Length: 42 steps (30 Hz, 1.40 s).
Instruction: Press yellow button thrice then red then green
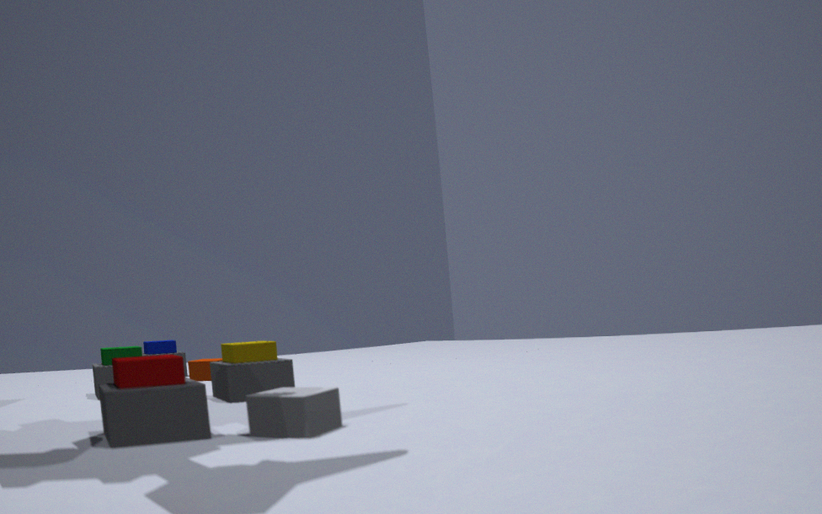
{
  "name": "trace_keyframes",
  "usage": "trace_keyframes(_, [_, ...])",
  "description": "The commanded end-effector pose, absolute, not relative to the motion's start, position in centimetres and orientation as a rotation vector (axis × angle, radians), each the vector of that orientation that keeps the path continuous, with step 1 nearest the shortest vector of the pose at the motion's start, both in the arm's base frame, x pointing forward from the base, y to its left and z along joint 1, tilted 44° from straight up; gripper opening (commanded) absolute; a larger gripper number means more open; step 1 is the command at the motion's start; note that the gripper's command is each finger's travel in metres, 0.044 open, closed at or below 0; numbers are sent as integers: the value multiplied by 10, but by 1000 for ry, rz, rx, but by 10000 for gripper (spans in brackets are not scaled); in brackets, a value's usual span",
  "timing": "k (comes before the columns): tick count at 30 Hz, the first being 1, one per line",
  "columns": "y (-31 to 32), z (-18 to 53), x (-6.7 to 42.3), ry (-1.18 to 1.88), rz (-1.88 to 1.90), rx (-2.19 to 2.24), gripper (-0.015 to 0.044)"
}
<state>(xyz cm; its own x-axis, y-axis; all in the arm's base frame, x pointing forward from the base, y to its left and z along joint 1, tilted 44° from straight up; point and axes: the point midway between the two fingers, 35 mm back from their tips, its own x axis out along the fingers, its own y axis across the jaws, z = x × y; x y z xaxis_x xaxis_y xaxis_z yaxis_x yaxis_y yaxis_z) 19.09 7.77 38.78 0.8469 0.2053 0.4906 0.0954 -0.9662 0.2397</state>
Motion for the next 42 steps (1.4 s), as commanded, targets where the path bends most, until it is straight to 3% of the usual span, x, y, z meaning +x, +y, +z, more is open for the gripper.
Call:
trace_keyframes(1, [78, 387, 192, 230, 773, 2812, 400])
trace_keyframes(9, [102, 328, 262, 181, 198, 2299, 400])
trace_keyframes(19, [79, 207, 322, 410, -470, 1291, 400])
trace_keyframes(27, [31, 129, 320, 847, -746, 426, 400])
trace_keyframes(34, [-12, 90, 299, 1367, -755, -290, 400])
trace_keyframes(42, [-24, 84, 293, 1541, -709, -489, 400])
